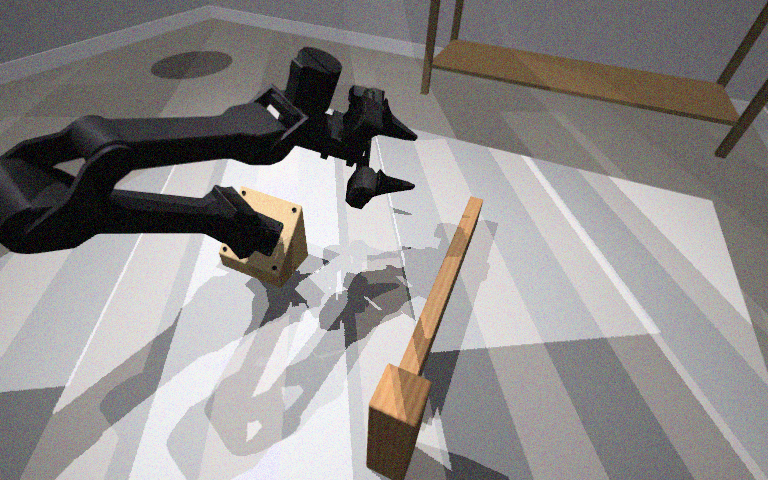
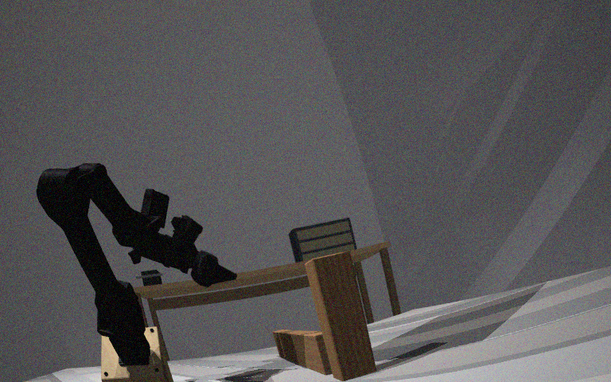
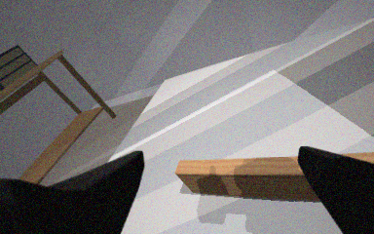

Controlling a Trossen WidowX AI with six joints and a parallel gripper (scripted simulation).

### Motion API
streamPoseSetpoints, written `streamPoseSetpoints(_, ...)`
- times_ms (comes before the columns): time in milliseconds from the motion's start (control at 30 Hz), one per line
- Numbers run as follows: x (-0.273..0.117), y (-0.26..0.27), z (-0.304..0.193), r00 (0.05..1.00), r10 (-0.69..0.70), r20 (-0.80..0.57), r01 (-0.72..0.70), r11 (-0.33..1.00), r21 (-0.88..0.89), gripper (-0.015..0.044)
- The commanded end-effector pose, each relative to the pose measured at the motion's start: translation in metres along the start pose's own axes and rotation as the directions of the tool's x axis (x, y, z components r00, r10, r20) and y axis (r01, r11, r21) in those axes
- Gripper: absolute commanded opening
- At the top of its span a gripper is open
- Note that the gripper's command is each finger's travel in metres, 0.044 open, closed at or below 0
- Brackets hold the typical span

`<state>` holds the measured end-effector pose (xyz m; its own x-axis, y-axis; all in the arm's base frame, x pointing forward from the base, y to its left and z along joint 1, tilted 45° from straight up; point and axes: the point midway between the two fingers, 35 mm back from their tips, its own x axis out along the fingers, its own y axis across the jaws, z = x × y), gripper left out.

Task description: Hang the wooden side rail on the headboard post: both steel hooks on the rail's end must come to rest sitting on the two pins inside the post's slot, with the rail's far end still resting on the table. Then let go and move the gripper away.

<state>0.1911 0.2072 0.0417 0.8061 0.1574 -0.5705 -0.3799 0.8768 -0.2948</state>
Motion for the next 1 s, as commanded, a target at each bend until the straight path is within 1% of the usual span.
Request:
streamPoseSetpoints(0, 0.008, -0.068, 0.036, 0.969, -0.245, 0.017, 0.141, 0.613, 0.777, 0.0440)
streamPoseSetpoints(133, 0.009, -0.094, 0.039, 0.944, -0.330, -0.001, 0.124, 0.351, 0.928, 0.0440)
streamPoseSetpoints(267, 0.008, -0.120, 0.040, 0.910, -0.414, -0.024, 0.056, 0.067, 0.996, 0.0440)
streamPoseSetpoints(400, 0.005, -0.145, 0.041, 0.869, -0.493, -0.050, -0.060, -0.206, 0.977, 0.0440)
streamPoseSetpoints(567, -0.002, -0.177, 0.039, 0.806, -0.585, -0.088, -0.258, -0.481, 0.838, 0.0440)
streamPoseSetpoints(667, -0.007, -0.195, 0.038, 0.763, -0.636, -0.112, -0.391, -0.594, 0.703, 0.0440)
streamPoseSetpoints(767, -0.013, -0.213, 0.036, 0.716, -0.684, -0.139, -0.526, -0.659, 0.537, 0.0440)
streamPoseSetpoints(867, -0.021, -0.230, 0.033, 0.665, -0.728, -0.166, -0.650, -0.674, 0.351, 0.0440)
streamPoseSetpoints(967, -0.029, -0.247, 0.030, 0.611, -0.767, -0.194, -0.754, -0.639, 0.154, 0.0440)
